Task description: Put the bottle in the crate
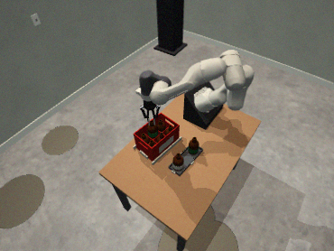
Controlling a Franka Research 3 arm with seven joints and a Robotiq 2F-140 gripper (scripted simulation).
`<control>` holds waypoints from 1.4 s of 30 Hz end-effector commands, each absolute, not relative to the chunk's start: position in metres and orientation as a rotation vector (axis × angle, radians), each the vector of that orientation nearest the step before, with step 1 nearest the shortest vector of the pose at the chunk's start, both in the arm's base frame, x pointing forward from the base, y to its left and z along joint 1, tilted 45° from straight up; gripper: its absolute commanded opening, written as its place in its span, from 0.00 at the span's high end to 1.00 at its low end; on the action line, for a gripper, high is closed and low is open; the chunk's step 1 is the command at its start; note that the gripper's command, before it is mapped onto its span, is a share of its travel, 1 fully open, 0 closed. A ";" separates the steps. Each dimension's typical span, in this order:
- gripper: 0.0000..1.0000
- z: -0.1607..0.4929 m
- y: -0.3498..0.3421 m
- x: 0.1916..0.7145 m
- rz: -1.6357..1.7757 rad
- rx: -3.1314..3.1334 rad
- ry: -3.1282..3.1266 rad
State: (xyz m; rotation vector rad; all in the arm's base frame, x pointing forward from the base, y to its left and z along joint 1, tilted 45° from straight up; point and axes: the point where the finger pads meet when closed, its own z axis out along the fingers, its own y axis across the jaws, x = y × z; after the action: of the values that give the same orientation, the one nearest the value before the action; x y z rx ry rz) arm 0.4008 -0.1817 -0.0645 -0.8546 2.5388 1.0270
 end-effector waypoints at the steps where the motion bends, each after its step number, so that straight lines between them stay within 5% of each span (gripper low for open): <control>1: 1.00 -0.065 -0.183 0.402 1.020 -0.856 2.536; 42: 1.00 -0.080 -0.168 0.403 1.020 -0.856 2.536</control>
State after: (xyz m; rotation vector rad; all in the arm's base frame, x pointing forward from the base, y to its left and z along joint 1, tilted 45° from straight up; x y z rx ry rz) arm 0.4001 -0.1690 -0.0767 -0.8510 2.5384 1.0331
